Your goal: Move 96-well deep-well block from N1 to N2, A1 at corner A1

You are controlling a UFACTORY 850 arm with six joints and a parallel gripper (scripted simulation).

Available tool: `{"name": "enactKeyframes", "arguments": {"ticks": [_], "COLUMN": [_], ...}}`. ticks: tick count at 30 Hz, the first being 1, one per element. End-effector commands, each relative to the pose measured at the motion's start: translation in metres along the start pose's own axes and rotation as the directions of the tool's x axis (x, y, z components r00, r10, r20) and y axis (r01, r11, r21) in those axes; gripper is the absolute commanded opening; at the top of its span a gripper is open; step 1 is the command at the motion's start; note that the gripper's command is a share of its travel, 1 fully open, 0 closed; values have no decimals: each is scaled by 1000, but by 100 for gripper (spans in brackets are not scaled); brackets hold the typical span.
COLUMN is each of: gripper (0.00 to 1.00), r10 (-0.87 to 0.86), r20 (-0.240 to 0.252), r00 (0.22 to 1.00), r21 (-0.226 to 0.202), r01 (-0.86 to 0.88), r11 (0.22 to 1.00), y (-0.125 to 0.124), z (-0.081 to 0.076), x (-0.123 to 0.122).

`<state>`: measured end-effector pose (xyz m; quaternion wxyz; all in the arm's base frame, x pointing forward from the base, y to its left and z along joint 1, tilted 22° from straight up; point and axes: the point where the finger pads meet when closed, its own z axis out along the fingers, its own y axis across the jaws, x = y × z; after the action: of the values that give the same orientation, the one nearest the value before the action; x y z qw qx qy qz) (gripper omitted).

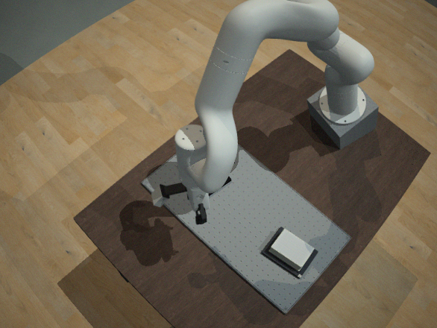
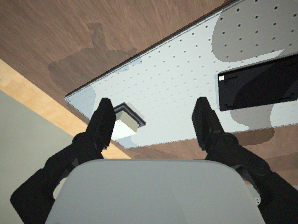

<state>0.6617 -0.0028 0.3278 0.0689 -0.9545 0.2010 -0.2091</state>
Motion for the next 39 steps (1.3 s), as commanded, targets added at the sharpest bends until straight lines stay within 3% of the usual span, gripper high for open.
{"name": "enactKeyframes", "arguments": {"ticks": [1, 17, 31, 34, 39], "gripper": [100, 100, 100, 100, 100], "r10": [0, 0, -417, -435, -566], "r20": [-2, -2, 59, 62, 84], "r00": [1000, 1000, 907, 898, 820], "r21": [1, 1, -43, -44, -47], "r01": [0, 0, 419, 438, 570], "r11": [1000, 1000, 907, 898, 820], "y": [0, 0, -34, -36, -47], "z": [-1, -1, 30, 32, 42], "x": [1, 1, -53, -56, -76]}}
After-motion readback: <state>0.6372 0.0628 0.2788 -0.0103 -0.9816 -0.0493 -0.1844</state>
